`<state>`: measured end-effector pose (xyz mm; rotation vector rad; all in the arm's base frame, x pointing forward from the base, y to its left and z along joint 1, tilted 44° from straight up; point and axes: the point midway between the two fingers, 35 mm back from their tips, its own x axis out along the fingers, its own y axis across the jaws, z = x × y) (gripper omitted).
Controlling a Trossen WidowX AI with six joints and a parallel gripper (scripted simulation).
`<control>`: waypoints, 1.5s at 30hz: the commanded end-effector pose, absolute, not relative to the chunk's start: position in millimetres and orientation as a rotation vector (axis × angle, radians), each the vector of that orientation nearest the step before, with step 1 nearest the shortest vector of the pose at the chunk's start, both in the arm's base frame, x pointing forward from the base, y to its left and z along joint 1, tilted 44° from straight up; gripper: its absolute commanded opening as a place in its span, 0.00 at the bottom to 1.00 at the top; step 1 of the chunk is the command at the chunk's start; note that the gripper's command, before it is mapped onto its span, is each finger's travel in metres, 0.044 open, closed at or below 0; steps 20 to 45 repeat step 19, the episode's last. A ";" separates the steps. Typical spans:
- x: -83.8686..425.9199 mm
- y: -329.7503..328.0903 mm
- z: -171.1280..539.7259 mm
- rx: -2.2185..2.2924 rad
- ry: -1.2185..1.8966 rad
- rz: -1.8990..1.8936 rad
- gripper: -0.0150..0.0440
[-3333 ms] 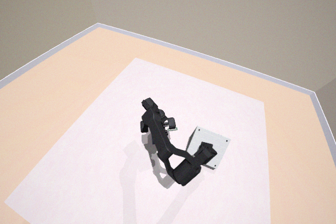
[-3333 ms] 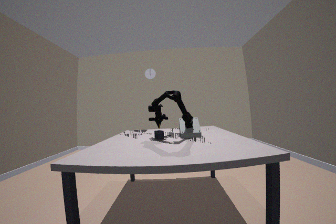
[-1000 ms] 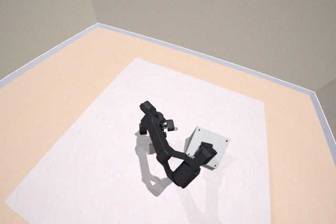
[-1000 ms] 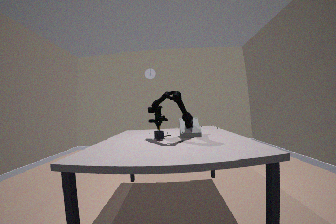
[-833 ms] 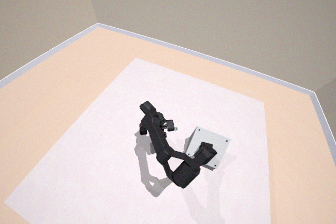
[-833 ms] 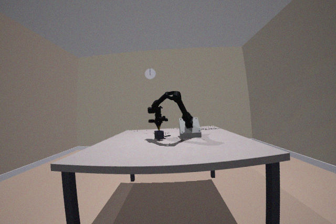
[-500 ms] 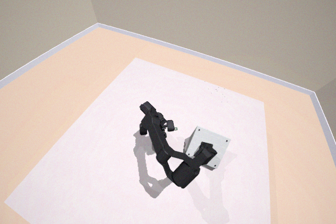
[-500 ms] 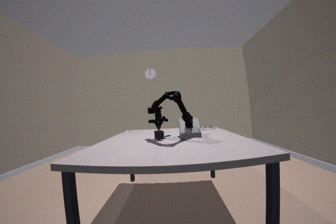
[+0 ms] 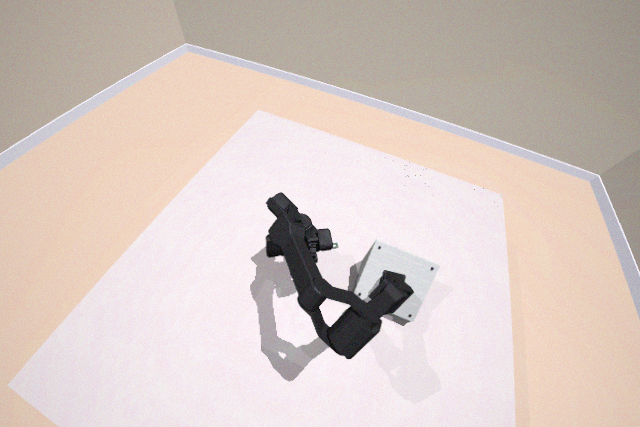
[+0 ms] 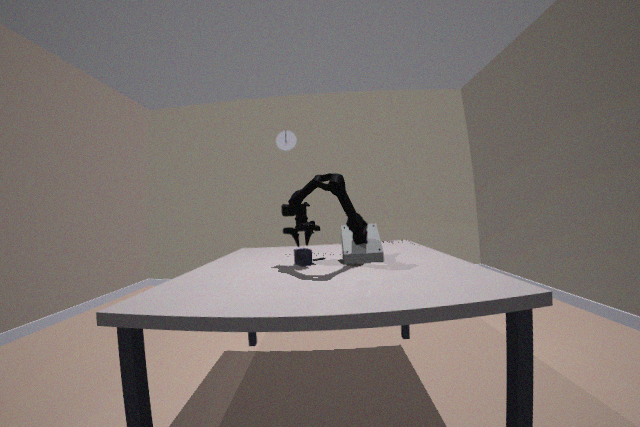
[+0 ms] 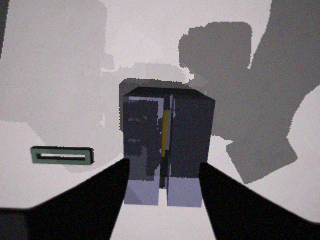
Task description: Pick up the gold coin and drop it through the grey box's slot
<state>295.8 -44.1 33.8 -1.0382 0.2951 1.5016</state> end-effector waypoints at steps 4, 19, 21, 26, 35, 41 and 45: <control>294.5 -56.2 45.6 -1.047 0.294 1.499 0.88; 286.1 -80.8 75.9 -1.038 0.294 1.499 1.00; 286.1 -80.8 75.9 -1.038 0.294 1.499 1.00; 286.1 -80.8 75.9 -1.038 0.294 1.499 1.00; 286.1 -80.8 75.9 -1.038 0.294 1.499 1.00; 286.1 -80.8 75.9 -1.038 0.294 1.499 1.00; 286.1 -80.8 75.9 -1.038 0.294 1.499 1.00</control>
